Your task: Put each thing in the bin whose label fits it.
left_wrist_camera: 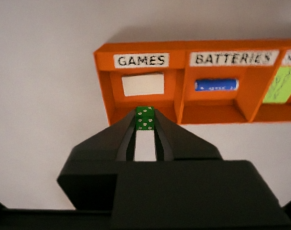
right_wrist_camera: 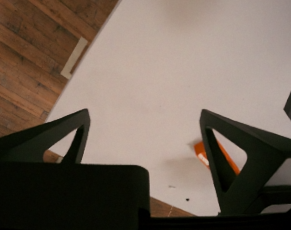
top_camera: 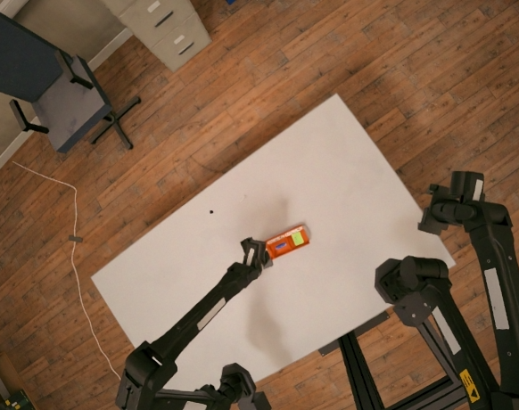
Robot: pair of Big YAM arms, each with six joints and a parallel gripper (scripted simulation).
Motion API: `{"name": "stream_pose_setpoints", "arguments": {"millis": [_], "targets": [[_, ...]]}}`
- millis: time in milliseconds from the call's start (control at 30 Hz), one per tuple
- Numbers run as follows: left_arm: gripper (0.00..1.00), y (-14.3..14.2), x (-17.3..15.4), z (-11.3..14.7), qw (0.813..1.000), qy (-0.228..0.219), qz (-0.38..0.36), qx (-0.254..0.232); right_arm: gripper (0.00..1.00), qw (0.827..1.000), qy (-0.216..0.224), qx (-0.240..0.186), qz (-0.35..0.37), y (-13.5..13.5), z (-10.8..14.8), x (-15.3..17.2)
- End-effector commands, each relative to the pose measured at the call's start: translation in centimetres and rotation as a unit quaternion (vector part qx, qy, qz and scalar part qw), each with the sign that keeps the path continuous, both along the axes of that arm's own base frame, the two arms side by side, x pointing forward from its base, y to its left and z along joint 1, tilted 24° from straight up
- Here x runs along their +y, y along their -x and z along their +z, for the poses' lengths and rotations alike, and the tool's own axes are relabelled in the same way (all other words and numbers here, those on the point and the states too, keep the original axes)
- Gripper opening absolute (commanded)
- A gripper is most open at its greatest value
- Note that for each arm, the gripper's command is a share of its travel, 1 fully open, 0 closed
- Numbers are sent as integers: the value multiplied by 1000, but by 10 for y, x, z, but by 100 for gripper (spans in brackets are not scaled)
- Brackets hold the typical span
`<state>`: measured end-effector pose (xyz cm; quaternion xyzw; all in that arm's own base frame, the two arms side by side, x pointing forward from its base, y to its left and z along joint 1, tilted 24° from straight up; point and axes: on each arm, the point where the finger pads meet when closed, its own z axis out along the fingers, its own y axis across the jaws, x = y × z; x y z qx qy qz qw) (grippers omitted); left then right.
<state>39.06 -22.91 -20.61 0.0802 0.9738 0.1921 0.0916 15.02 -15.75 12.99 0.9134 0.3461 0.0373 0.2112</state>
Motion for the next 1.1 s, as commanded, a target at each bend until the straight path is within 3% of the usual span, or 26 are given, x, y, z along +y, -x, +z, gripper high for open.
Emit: {"name": "stream_pose_setpoints", "arguments": {"millis": [0,133,200,633,700,733,900,967,1067], "targets": [[11,-16,1,12,997,-10,-74,21,100,1000,-3,1,-5,4,2,1],[11,-16,1,12,994,-18,-102,33,100,1000,-3,1,-5,4,2,1],[11,-8,-12,12,988,-29,-144,50,100,1000,-3,1,-5,4,2,1],[11,-11,-2,12,941,-80,-300,132,100,1000,-3,1,-5,4,2,1],[11,-11,-2,12,941,-80,-300,132,100,1000,-3,1,-5,4,2,1],[11,-11,-2,12,928,-87,-331,145,100,1000,-3,1,-5,4,2,1],[11,-11,-2,12,901,-102,-387,170,100,1000,-3,1,-5,4,2,1],[11,2,-4,-5,889,-106,-408,181,100,1000,-3,1,-5,4,2,1],[11,-3,-13,-7,872,-112,-437,191,100,1000,-3,1,-5,4,2,1]]}}
